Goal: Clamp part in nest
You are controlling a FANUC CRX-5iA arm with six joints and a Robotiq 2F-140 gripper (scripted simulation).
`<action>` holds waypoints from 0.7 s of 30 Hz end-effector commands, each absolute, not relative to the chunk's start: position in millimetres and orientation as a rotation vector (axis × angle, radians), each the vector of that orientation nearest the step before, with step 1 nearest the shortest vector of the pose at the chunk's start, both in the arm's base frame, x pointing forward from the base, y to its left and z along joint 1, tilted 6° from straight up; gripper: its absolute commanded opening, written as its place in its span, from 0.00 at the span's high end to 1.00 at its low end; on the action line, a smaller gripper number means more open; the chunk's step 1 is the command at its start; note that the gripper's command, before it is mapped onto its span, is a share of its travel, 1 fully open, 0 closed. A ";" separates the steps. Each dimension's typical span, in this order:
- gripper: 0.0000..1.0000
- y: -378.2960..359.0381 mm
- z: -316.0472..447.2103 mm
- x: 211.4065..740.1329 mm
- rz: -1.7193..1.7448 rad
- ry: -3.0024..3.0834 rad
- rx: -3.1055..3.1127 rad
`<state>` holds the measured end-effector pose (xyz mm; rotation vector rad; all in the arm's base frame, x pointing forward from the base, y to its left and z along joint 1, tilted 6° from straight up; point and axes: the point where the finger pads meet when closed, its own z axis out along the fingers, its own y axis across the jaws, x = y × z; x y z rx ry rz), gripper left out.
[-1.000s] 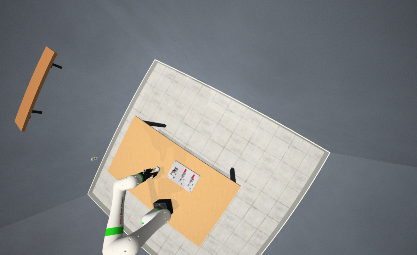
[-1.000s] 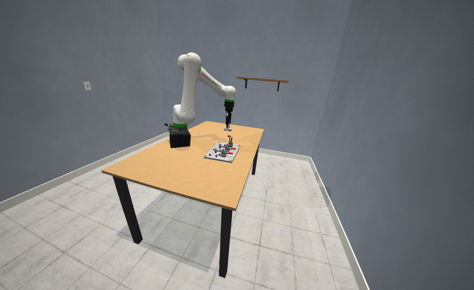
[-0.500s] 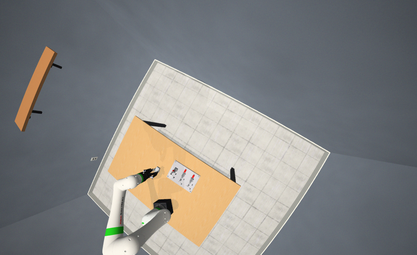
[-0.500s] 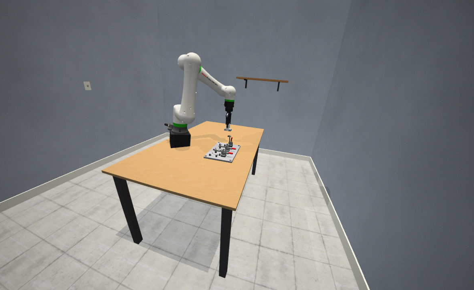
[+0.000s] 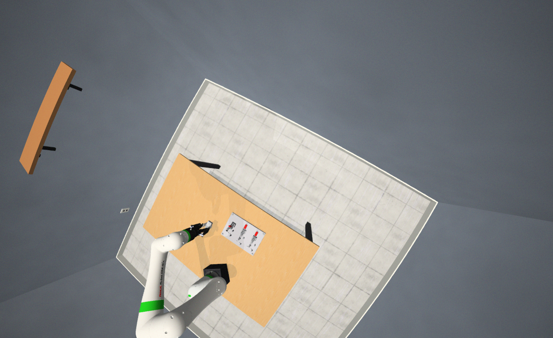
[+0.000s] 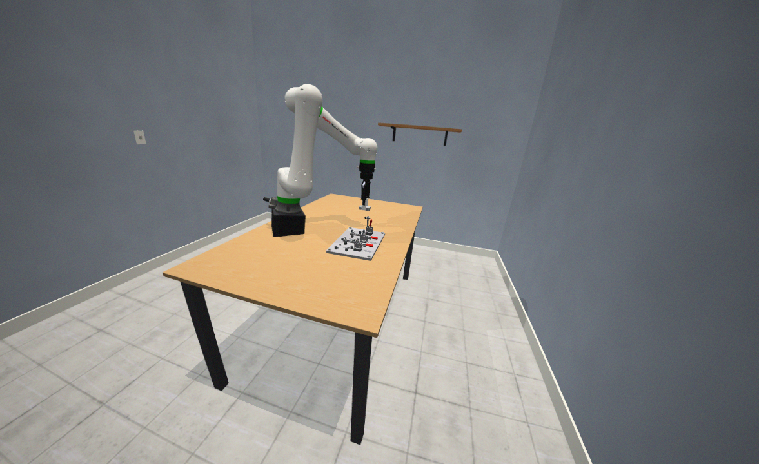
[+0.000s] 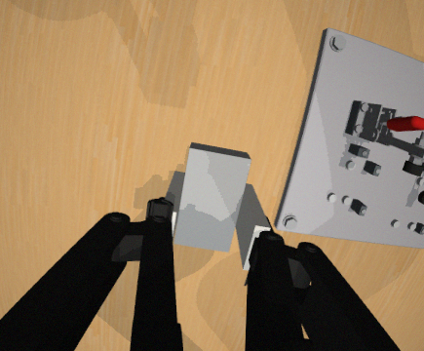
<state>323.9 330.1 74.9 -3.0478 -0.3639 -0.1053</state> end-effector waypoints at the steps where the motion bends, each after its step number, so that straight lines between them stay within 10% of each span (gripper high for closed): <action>1: 1.00 330.2 74.2 323.9 -0.106 -0.364 -3.048; 21: 1.00 330.8 58.9 322.4 -0.106 -0.364 -3.048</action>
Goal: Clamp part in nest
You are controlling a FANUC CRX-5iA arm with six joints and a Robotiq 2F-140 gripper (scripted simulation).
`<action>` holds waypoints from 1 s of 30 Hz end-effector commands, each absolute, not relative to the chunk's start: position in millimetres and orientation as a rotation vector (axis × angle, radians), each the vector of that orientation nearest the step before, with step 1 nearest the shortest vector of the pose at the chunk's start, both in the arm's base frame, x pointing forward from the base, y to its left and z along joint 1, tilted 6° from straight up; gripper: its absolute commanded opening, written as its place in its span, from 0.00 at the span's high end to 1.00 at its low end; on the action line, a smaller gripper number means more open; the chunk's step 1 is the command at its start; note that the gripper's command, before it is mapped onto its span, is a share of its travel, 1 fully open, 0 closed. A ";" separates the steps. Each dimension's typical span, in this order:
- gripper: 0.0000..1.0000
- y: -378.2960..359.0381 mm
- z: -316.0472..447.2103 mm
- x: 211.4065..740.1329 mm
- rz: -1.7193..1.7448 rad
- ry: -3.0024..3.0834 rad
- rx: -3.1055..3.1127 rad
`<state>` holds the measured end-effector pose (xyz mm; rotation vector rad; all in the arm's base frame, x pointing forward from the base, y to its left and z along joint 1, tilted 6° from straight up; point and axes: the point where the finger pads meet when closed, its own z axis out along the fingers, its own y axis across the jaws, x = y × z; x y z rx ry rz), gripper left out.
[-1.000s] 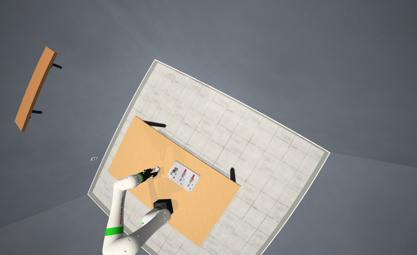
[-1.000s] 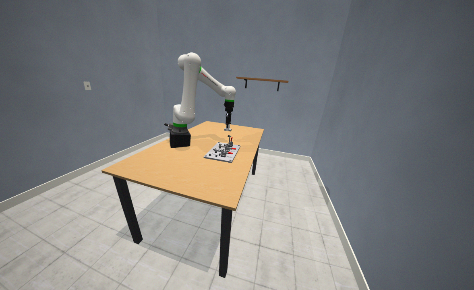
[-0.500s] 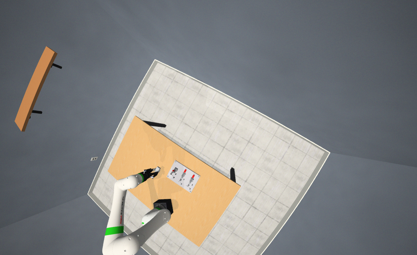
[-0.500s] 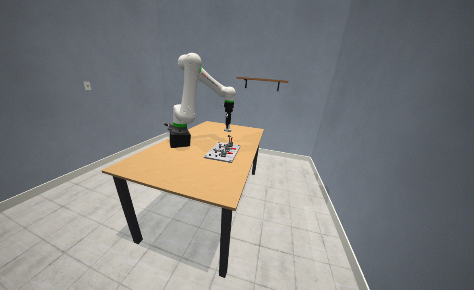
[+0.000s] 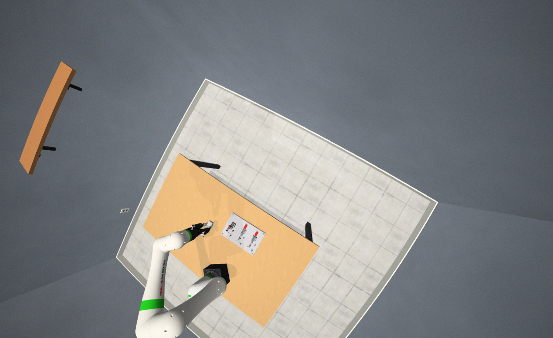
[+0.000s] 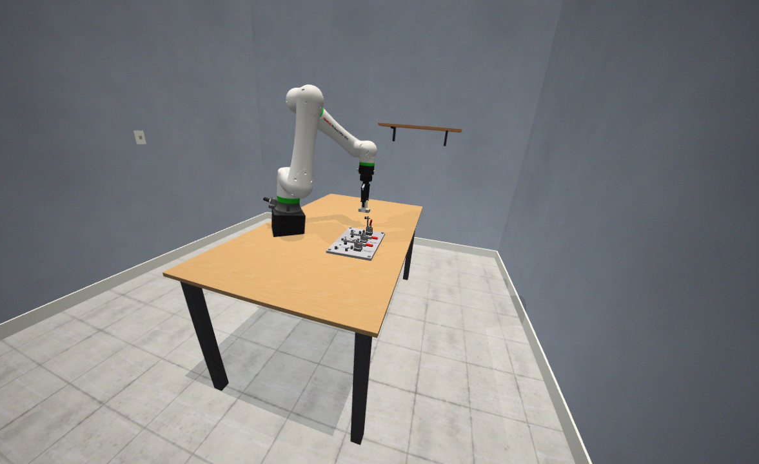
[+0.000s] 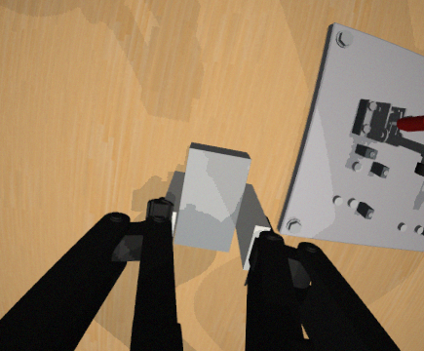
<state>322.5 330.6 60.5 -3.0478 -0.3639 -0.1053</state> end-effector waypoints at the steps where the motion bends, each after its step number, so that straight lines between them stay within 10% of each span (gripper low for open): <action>1: 1.00 330.9 58.1 322.3 -0.106 -0.364 -3.048; 30: 1.00 331.1 50.5 321.6 -0.106 -0.364 -3.048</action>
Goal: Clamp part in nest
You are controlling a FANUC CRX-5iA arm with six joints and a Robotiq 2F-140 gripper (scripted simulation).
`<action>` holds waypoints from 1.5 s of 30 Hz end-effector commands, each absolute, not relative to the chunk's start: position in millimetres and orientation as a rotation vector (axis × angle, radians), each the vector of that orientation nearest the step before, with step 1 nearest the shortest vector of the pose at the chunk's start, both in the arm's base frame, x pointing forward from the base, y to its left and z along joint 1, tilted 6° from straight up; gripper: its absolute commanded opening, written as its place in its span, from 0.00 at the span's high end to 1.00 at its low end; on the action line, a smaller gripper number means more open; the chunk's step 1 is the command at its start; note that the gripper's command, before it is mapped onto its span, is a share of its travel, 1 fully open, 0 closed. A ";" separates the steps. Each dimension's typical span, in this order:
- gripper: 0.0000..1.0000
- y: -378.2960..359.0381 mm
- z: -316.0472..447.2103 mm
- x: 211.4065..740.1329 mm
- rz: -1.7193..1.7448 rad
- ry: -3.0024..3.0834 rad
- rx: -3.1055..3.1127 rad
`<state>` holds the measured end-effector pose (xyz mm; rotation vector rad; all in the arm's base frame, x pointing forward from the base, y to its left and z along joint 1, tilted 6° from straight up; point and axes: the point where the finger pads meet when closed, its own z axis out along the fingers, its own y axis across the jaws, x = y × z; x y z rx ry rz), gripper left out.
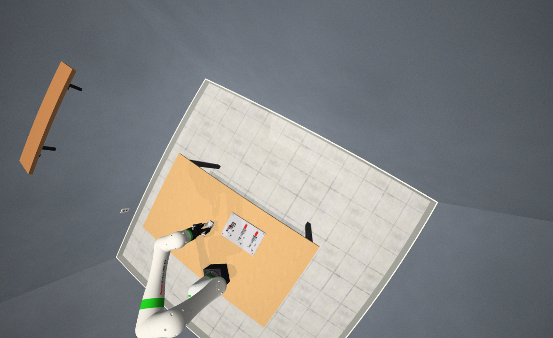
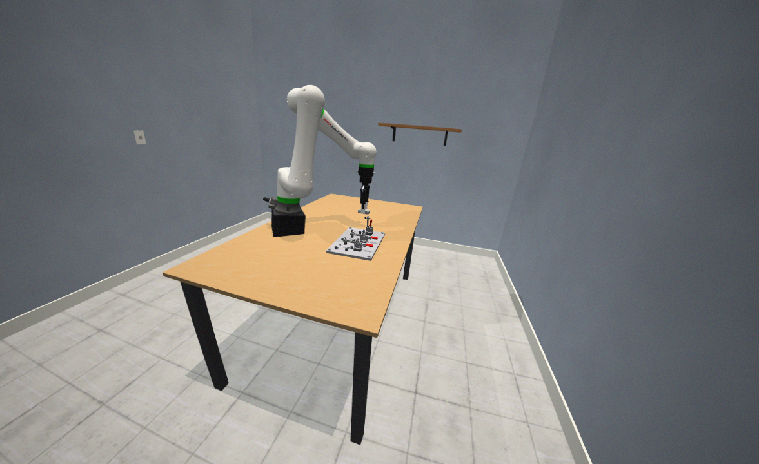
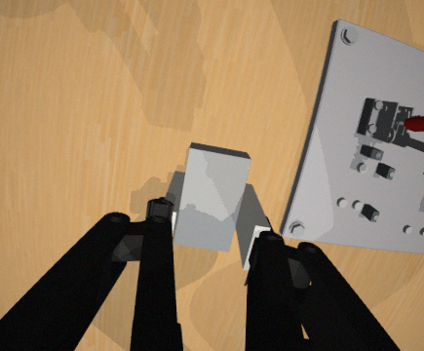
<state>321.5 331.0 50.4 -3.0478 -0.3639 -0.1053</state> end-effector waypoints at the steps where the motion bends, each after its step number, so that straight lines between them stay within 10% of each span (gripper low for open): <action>1: 1.00 331.1 50.5 321.6 -0.106 -0.364 -3.048; 45: 1.00 240.0 38.7 345.7 -0.106 -0.364 -3.048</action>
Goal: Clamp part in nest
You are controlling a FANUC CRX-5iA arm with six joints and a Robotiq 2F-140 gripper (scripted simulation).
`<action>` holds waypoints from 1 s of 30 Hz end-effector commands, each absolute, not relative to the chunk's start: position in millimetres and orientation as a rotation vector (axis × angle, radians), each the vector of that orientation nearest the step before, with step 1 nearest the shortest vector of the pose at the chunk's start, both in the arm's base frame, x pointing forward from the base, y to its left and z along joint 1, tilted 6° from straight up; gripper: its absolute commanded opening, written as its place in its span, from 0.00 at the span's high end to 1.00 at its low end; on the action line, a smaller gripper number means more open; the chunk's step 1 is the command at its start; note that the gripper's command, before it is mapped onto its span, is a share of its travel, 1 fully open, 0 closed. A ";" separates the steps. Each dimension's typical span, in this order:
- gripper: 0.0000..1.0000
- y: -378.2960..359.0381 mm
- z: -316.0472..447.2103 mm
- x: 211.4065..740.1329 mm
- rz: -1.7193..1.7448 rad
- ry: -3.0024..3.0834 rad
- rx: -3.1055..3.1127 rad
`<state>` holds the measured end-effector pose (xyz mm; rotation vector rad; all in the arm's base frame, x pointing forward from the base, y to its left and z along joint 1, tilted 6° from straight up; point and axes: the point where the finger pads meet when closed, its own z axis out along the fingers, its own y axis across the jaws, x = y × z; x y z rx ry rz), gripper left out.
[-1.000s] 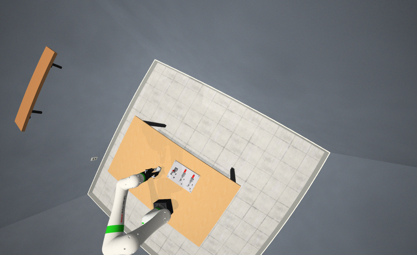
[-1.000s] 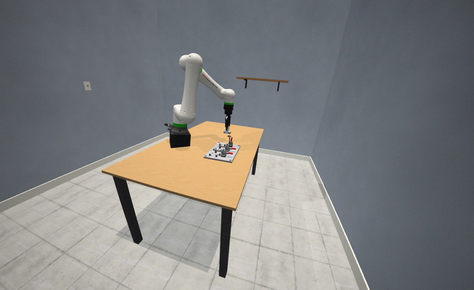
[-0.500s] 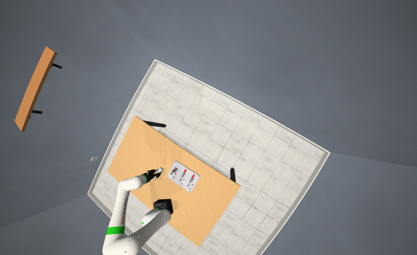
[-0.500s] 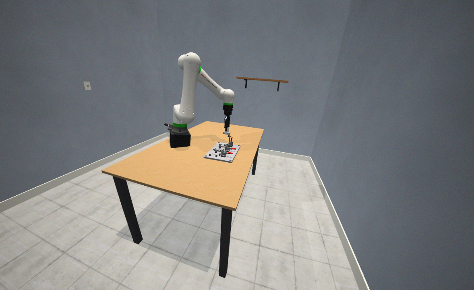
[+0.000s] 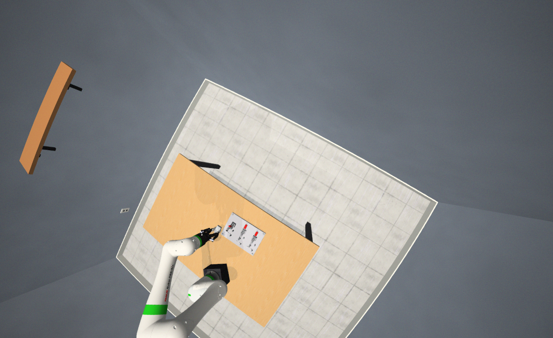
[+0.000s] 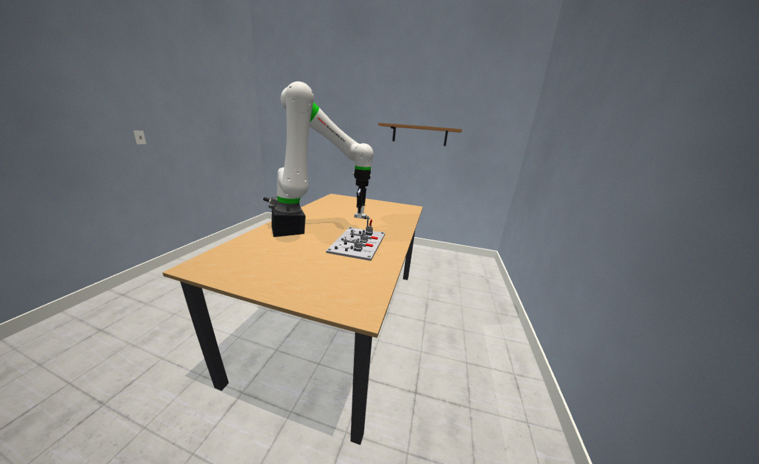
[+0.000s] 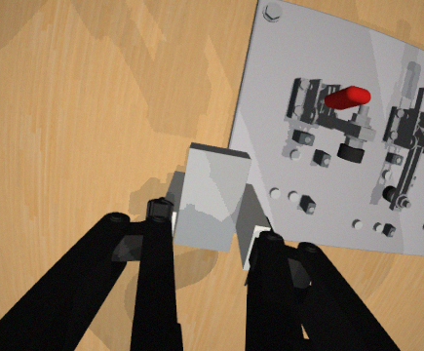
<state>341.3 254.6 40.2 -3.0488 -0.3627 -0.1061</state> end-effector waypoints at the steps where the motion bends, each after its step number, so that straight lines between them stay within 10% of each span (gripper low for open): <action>1: 1.00 235.7 38.1 346.8 -0.106 -0.364 -3.048; 30: 1.00 182.2 31.1 360.9 -0.106 -0.364 -3.048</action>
